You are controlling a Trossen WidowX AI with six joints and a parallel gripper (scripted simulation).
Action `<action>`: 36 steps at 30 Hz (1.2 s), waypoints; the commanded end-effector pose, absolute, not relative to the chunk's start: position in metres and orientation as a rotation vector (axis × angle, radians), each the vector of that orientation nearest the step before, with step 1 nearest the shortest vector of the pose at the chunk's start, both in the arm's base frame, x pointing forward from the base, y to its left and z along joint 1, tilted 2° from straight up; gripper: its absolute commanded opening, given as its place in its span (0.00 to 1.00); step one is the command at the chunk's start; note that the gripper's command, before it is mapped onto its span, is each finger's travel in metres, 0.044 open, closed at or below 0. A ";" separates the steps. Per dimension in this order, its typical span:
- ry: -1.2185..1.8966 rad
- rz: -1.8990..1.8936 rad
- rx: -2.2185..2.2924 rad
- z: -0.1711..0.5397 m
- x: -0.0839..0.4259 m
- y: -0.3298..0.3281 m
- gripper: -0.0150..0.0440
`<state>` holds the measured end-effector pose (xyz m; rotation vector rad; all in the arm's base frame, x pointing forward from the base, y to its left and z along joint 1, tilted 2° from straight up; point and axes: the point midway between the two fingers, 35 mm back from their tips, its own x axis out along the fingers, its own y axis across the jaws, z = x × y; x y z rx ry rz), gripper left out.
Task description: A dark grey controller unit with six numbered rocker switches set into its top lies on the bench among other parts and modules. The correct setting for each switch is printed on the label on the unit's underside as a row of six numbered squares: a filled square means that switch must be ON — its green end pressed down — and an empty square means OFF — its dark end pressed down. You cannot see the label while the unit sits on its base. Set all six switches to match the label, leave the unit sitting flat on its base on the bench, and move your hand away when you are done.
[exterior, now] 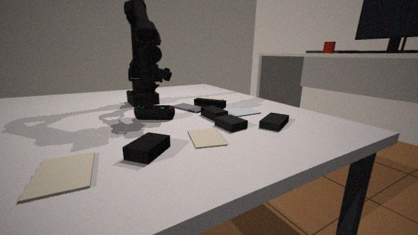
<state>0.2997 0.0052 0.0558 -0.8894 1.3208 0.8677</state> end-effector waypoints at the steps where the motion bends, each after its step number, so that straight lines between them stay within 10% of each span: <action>1: 1.331 0.869 -0.885 0.048 0.298 0.005 0.25; 36: 1.329 0.870 -0.887 0.052 0.298 0.005 0.25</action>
